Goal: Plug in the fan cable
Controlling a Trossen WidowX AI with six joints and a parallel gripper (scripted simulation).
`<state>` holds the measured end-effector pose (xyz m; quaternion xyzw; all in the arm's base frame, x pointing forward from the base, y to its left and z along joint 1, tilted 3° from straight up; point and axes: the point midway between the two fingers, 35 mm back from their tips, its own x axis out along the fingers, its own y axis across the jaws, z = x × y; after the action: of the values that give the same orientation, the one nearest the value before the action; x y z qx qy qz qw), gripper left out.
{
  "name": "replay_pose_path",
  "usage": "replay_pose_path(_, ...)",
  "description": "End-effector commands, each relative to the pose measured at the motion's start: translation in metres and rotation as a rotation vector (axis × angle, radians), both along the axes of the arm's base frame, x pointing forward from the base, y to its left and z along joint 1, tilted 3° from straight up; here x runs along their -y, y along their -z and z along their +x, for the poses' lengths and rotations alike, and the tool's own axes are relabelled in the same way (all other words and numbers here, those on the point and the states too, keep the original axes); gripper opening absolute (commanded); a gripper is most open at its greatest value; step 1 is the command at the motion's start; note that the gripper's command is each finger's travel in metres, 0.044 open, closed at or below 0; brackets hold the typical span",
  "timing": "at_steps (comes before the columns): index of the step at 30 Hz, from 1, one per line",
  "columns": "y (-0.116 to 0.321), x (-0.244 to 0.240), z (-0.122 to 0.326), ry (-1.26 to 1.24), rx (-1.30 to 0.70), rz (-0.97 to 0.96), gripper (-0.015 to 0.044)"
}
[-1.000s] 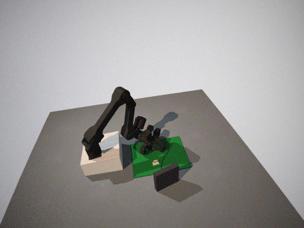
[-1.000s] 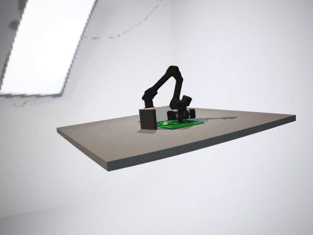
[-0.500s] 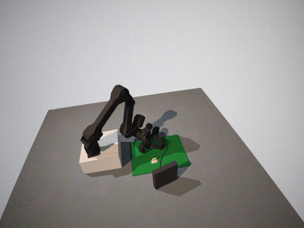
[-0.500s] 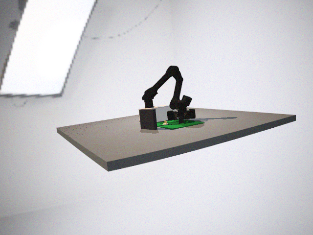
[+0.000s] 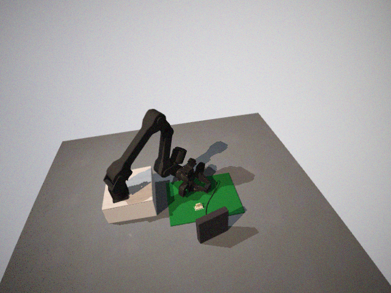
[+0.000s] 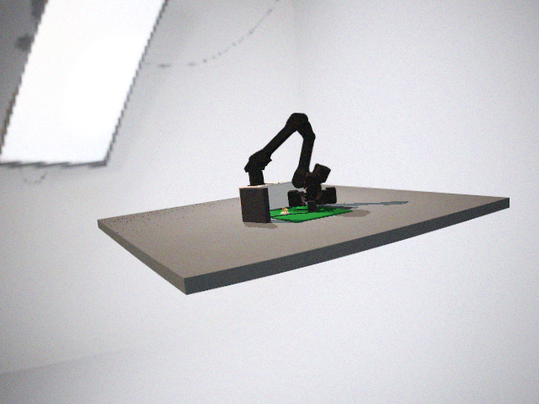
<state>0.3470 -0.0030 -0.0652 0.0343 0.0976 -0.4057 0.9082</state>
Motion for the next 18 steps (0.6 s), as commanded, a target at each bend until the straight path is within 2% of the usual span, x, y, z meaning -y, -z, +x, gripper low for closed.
replay_pose_path(1,0.0,-0.003,-0.001,0.001,-0.003,0.006,0.0205)
replay_pose_path(18,-0.005,-0.033,-0.015,0.016,-0.032,0.045,0.0205)
